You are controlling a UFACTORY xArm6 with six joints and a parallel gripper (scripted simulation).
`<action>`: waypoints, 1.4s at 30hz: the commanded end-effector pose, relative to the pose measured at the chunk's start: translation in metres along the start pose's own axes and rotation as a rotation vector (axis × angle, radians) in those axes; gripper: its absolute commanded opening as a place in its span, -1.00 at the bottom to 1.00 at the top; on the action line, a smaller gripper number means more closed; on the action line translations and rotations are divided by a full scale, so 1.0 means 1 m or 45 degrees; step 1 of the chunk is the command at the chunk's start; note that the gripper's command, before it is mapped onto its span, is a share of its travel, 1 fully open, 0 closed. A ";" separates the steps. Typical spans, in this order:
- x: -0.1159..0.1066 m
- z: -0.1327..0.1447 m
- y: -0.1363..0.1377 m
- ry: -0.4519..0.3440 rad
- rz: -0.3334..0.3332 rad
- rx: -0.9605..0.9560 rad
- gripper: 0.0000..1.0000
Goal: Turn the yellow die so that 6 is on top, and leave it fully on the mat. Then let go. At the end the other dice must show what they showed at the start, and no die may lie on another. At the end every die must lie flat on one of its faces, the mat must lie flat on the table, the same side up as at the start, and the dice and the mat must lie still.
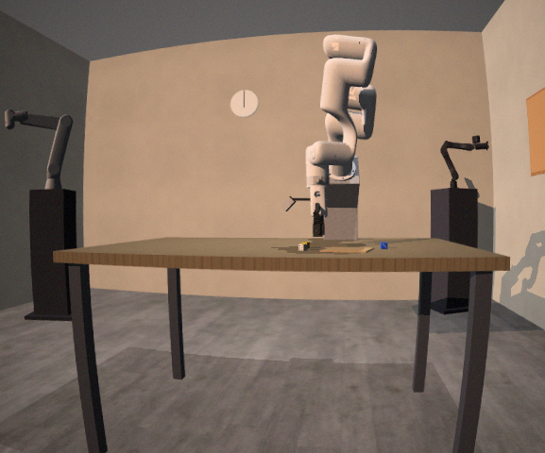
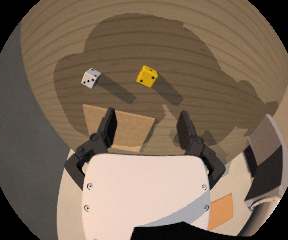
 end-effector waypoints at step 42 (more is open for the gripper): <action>0.002 0.179 0.014 0.012 -0.006 -0.002 1.00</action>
Point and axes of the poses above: the point where the finger pads meet when closed, its own x axis out along the fingers, its own y axis across the jaws, z = x × y, the point moved 8 cm from there along -x, back along the fingers, and after that the axes turned 6 degrees about x, right-handed, at the moved point
